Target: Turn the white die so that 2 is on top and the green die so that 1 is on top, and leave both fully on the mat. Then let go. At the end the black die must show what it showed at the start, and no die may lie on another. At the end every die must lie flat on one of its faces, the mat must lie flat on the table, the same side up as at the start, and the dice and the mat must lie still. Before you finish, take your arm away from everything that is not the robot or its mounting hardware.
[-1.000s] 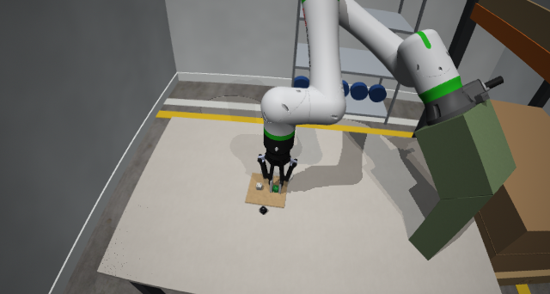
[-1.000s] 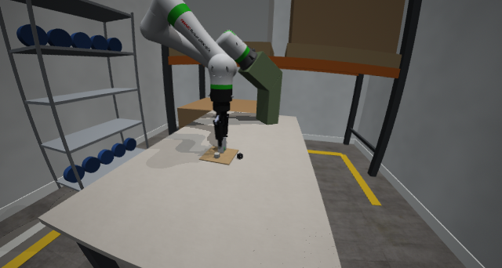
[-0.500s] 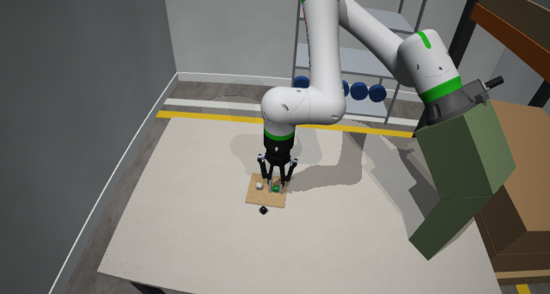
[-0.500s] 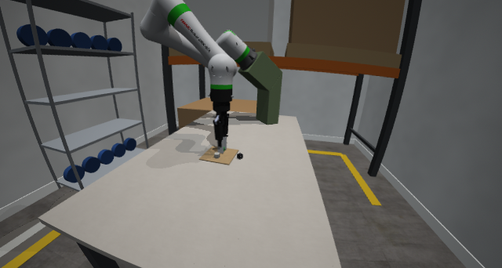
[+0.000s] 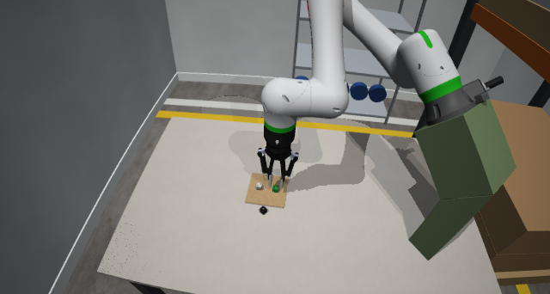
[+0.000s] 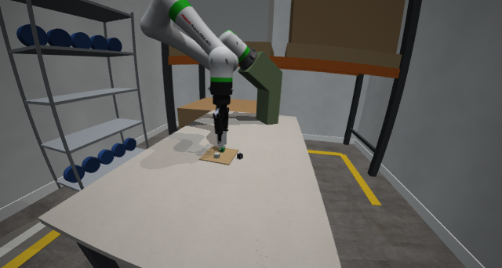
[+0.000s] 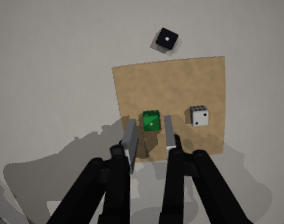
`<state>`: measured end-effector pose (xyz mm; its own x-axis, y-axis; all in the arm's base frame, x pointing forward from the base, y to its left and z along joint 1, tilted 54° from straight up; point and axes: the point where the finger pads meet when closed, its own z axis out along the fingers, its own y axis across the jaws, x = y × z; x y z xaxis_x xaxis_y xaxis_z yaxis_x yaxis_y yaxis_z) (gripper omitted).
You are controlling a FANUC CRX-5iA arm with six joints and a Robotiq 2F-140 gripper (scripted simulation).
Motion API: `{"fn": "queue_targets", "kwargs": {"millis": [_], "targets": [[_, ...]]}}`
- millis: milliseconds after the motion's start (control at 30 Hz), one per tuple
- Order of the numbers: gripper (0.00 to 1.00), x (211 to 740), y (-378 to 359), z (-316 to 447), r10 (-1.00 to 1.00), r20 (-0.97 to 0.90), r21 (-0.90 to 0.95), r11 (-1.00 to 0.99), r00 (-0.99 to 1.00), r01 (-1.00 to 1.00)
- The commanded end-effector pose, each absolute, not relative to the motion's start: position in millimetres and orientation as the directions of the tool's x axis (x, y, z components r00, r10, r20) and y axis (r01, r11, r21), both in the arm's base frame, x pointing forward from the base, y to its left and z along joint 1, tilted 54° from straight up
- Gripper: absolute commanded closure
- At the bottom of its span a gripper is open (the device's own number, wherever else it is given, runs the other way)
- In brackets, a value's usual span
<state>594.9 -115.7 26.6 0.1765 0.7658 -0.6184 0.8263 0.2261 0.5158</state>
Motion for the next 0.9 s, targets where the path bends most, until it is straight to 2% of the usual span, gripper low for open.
{"fn": "queue_targets", "kwargs": {"millis": [0, 600, 633, 867], "targets": [[0.79, 584.6, -103.9, 38.4, 0.765, -0.619, 0.514, 0.225, 0.177, 0.828], [0.79, 562.1, -78.5, 63.5, 0.765, -0.619, 0.514, 0.225, 0.177, 0.828], [0.0, 562.1, -78.5, 63.5, 0.765, -0.619, 0.514, 0.225, 0.177, 0.828], [0.0, 562.1, -78.5, 63.5, 0.765, -0.619, 0.514, 0.225, 0.177, 0.828]]}}
